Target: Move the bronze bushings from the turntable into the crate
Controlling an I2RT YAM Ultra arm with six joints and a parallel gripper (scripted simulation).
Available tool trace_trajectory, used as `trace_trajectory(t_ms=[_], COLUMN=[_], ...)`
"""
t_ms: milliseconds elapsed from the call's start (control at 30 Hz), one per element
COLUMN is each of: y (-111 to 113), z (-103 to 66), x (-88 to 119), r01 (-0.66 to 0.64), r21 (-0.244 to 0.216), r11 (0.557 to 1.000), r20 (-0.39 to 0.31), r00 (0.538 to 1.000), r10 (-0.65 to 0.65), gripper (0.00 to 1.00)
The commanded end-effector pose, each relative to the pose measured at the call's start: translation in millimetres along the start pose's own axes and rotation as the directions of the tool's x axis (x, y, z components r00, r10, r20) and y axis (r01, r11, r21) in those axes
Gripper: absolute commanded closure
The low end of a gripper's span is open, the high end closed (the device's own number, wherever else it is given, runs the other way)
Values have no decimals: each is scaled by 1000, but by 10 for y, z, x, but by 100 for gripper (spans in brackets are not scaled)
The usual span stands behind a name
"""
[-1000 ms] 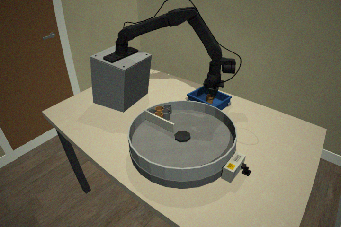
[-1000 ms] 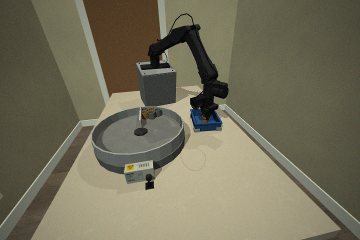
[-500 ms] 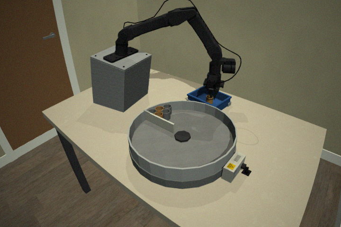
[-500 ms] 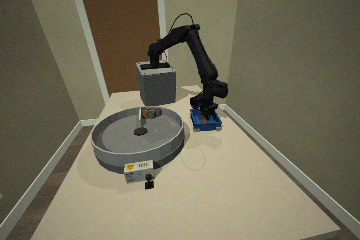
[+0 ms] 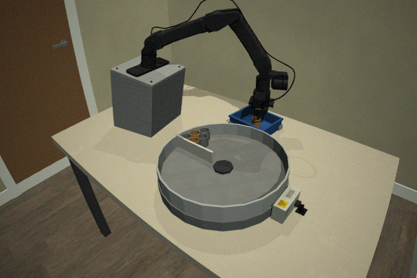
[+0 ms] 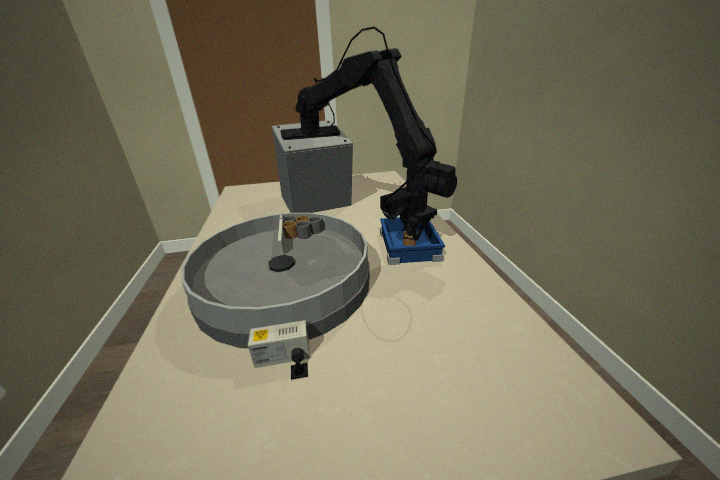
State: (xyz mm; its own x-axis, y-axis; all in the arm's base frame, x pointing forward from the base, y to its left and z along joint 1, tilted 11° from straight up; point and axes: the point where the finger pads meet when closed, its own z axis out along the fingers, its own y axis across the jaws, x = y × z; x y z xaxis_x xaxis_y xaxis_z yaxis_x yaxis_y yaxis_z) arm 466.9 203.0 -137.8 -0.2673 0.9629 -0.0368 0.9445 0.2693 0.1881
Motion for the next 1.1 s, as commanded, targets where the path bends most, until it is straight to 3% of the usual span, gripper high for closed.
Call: trace_trajectory(t_ms=[0, 267, 433, 500, 700, 1067], y=[127, 135, 192, 37, 12, 0], z=[-122, -134, -259, -226, -346, -854], x=[76, 77, 80, 59, 53, 49], r01=[7, 7, 4, 7, 6, 6], r21=[-28, -30, -48, -10, -5, -6], r11=[1000, 1000, 999, 1000, 1000, 1000], r20=[1, 1, -2, 5, 6, 7], r00=[1000, 1000, 1000, 1000, 1000, 1000], r10=[-7, -7, -4, -7, -6, -5], gripper=[84, 84, 84, 84, 84, 84])
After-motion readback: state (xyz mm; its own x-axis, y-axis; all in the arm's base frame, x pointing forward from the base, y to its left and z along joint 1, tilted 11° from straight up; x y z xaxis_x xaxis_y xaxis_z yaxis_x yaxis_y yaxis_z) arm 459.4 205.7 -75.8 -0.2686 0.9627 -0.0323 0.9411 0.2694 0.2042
